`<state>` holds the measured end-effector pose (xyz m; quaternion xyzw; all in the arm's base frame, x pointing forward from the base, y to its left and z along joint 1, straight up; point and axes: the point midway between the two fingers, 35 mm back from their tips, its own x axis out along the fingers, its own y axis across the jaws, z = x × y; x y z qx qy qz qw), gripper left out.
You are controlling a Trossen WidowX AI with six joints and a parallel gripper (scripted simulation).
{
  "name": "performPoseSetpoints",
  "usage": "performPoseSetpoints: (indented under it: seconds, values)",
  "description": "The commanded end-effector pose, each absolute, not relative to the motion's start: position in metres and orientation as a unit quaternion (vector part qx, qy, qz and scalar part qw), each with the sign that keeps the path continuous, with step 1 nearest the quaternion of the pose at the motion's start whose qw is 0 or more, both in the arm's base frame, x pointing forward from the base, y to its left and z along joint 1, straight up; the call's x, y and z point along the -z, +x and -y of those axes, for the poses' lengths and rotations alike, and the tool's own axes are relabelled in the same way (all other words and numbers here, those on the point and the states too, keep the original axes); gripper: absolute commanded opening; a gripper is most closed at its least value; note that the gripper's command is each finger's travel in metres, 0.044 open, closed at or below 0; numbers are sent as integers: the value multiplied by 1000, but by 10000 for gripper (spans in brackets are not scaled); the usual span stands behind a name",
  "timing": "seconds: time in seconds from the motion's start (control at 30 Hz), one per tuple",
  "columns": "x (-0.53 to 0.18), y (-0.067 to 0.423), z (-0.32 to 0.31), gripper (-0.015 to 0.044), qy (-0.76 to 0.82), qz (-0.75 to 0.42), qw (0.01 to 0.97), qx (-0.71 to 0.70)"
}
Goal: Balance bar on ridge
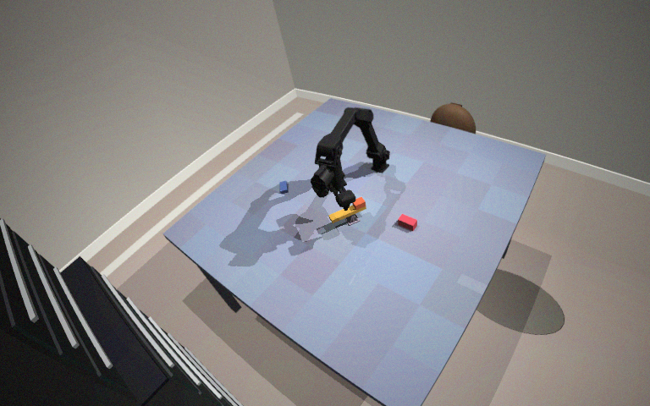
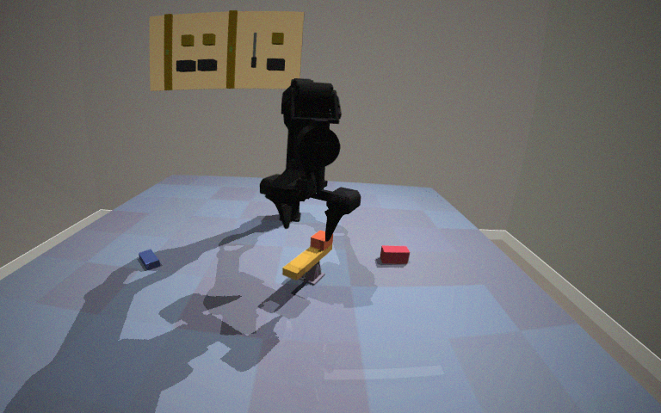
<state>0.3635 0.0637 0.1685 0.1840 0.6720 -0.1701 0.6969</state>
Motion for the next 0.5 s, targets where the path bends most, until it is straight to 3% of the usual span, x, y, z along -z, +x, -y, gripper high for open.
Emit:
performPoseSetpoints:
  seconds: [0.0, 0.47]
  values:
    - [-200, 359, -63, 440, 185, -671, 698, 169]
    - [-201, 358, -63, 440, 185, -671, 698, 169]
